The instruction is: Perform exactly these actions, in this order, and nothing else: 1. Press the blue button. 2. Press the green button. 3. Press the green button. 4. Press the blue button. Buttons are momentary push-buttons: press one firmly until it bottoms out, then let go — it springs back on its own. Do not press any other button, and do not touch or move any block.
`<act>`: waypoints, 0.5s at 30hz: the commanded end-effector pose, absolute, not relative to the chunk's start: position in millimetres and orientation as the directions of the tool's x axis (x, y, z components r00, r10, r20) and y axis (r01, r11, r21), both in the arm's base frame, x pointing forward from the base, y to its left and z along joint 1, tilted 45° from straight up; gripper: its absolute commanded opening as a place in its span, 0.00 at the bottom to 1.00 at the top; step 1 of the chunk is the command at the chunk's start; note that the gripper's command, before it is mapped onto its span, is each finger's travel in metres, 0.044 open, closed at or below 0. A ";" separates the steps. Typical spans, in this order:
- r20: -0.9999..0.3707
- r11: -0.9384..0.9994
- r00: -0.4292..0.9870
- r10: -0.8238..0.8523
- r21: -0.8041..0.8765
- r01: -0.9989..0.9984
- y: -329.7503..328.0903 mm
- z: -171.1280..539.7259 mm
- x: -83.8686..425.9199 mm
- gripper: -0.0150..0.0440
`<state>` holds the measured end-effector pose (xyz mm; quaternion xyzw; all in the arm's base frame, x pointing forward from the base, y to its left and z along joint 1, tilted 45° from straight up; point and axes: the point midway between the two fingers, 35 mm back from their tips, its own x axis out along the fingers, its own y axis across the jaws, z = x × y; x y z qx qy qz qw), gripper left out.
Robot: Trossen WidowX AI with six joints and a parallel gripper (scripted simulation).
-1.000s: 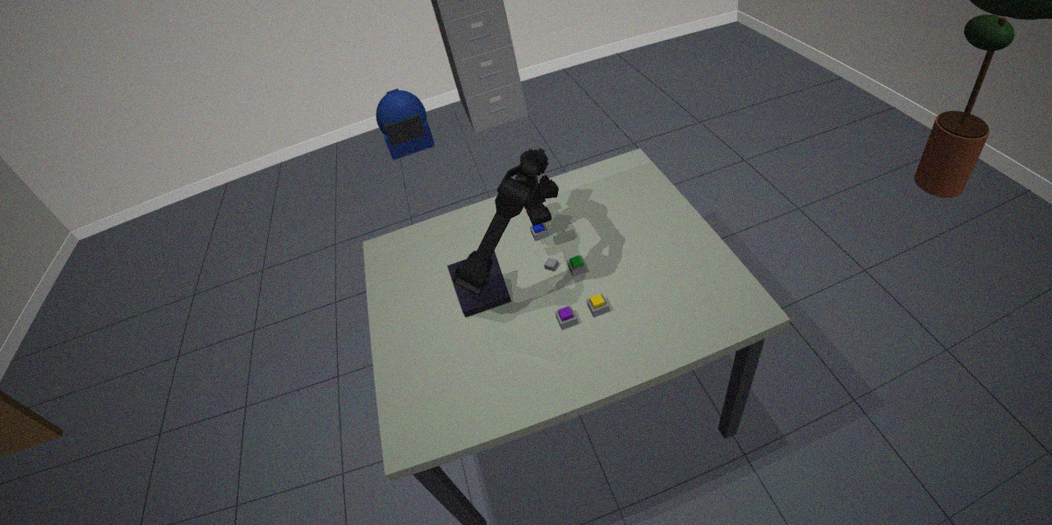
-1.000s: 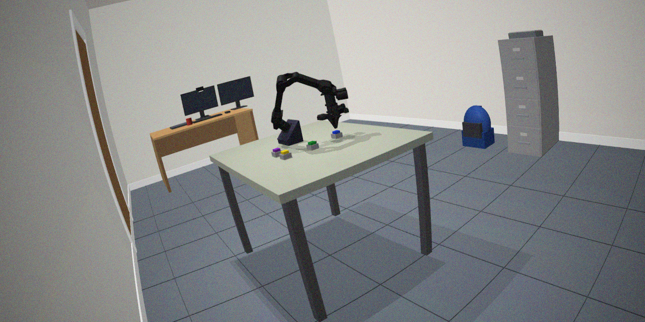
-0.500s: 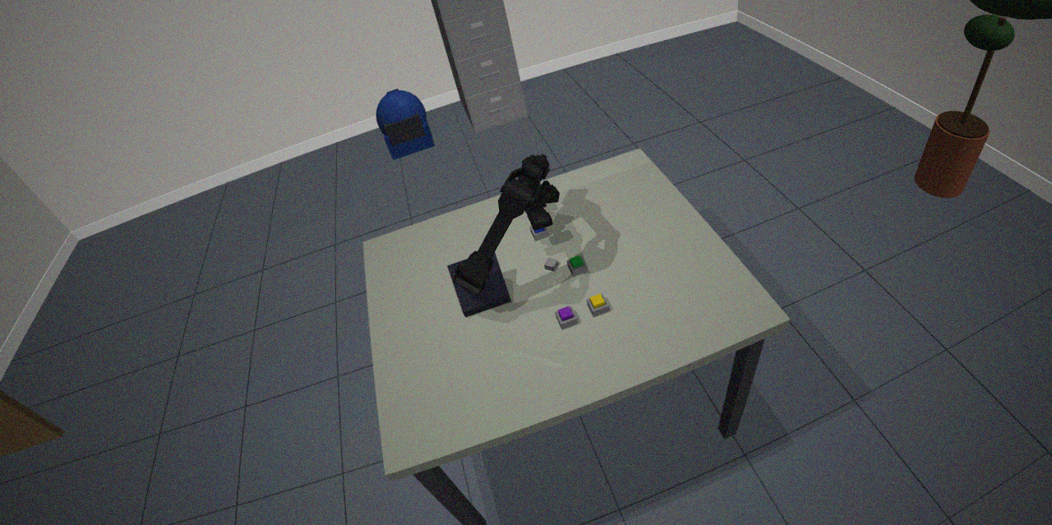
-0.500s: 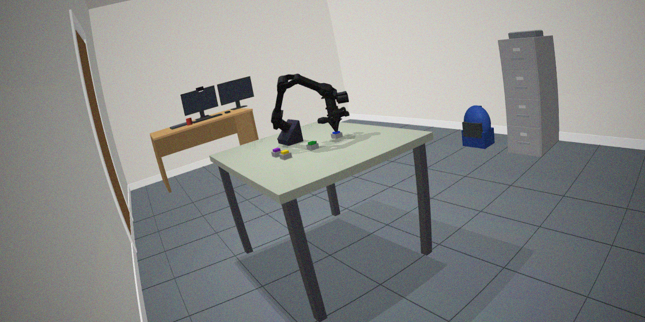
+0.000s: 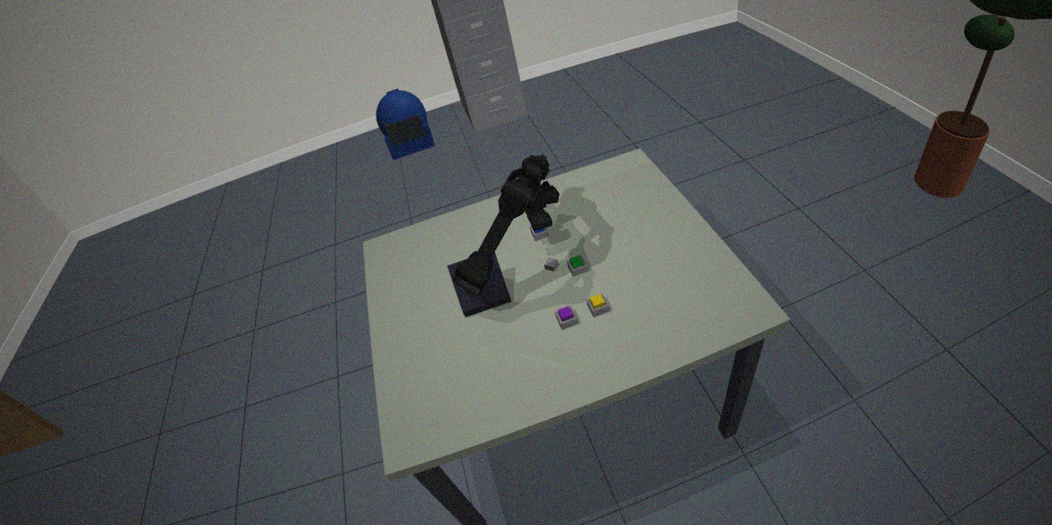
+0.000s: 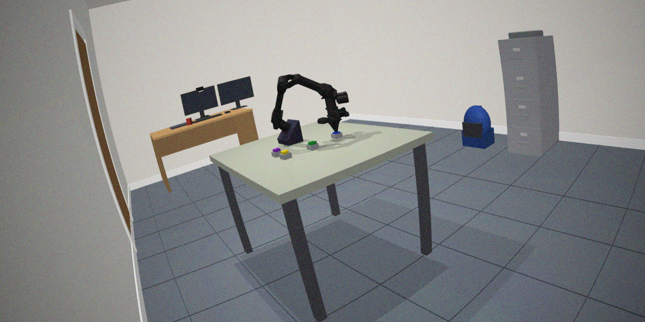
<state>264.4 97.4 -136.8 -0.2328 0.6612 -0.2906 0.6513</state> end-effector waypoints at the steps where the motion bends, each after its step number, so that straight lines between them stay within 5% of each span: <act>1: -0.722 0.719 -0.043 -0.691 -0.692 0.065 95.8 -137.8 263.8 0.29; 10: -0.723 0.720 -0.044 -0.690 -0.691 0.065 119.5 -113.6 265.3 0.29; 15: -0.726 0.723 -0.044 -0.687 -0.688 0.064 162.7 -93.7 262.1 0.51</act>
